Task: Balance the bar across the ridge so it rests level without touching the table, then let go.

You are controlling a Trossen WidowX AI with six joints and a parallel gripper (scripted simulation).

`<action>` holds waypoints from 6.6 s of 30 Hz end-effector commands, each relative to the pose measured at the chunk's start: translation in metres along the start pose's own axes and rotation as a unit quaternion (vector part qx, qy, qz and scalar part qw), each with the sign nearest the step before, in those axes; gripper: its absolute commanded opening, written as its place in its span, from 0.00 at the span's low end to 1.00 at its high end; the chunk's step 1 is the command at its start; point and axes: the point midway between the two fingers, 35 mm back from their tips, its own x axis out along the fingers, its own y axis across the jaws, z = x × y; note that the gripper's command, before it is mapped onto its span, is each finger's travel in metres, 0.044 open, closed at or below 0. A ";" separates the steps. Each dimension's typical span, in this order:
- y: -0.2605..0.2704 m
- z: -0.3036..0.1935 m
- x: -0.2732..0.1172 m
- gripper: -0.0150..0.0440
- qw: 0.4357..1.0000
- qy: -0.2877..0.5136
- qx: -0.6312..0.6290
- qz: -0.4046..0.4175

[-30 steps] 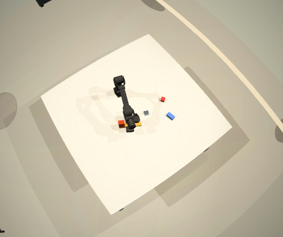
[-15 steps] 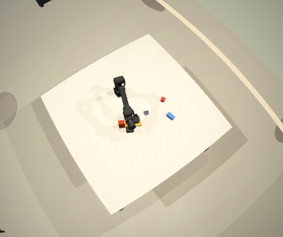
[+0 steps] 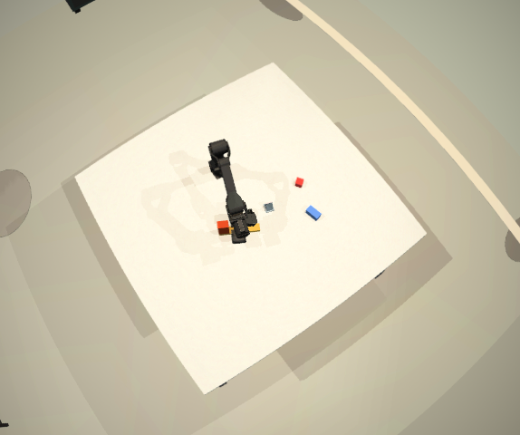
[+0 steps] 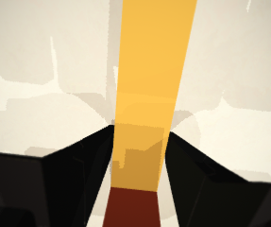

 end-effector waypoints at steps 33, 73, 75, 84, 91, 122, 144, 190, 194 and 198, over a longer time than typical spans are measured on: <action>-0.005 0.001 -0.069 0.25 1.000 0.001 -0.002 0.000; 0.023 0.083 -0.105 0.25 0.960 -0.002 0.281 0.001; 0.026 0.090 -0.105 0.25 0.952 -0.002 0.307 0.001; 0.040 0.121 -0.105 0.25 0.907 -0.003 0.421 0.003; 0.053 0.144 -0.106 0.25 0.857 -0.003 0.515 0.004; 0.067 0.163 -0.073 0.25 0.781 -0.003 0.625 0.005; 0.066 0.160 -0.063 0.25 0.779 -0.003 0.627 0.005; 0.066 0.159 -0.059 0.25 0.779 -0.003 0.627 0.005; 0.067 0.159 -0.059 0.25 0.779 -0.003 0.627 0.005; 0.067 0.159 -0.058 0.25 0.779 -0.003 0.627 0.005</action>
